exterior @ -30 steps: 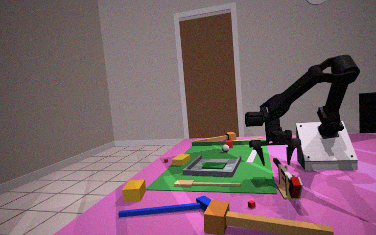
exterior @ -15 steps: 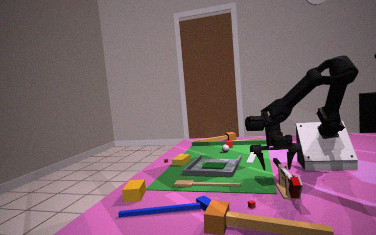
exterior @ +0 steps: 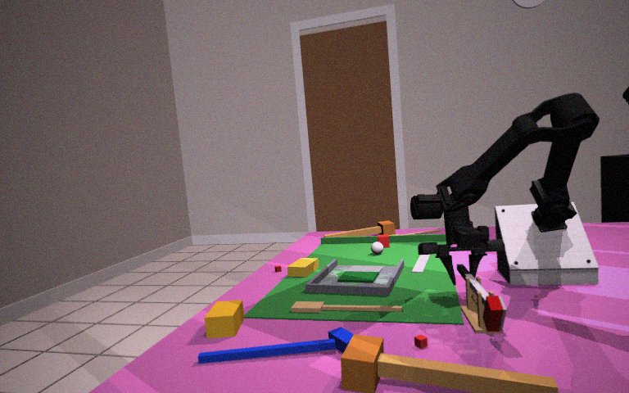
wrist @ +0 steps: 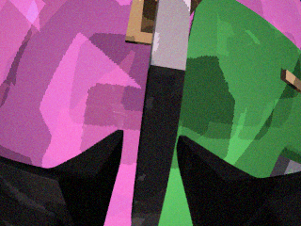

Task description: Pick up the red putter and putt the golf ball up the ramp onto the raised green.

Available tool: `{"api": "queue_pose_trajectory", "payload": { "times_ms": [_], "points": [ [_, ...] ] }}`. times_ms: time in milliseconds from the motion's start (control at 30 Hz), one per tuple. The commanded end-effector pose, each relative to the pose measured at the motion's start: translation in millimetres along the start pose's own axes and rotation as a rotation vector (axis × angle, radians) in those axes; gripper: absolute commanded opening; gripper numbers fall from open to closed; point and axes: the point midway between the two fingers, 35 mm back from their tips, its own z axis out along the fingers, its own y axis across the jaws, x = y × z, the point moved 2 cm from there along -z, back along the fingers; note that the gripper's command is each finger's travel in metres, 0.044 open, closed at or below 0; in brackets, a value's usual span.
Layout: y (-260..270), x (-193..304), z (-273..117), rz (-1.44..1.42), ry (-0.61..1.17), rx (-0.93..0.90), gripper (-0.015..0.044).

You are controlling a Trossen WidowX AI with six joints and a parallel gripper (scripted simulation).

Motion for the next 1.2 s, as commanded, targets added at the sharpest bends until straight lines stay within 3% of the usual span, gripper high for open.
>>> {"api": "queue_pose_trajectory", "payload": {
  "times_ms": [0, 267, 1167],
  "points": [
    [-0.2, -0.2, -0.2, -0.001, 0.0, 0.001, 0.0072],
    [-0.3, -0.2, -0.8, -0.001, 0.0, 0.001, 0.0],
    [-1.3, -25.5, -95.8, 0.001, 0.005, -0.001, 0.0]
  ]
}}
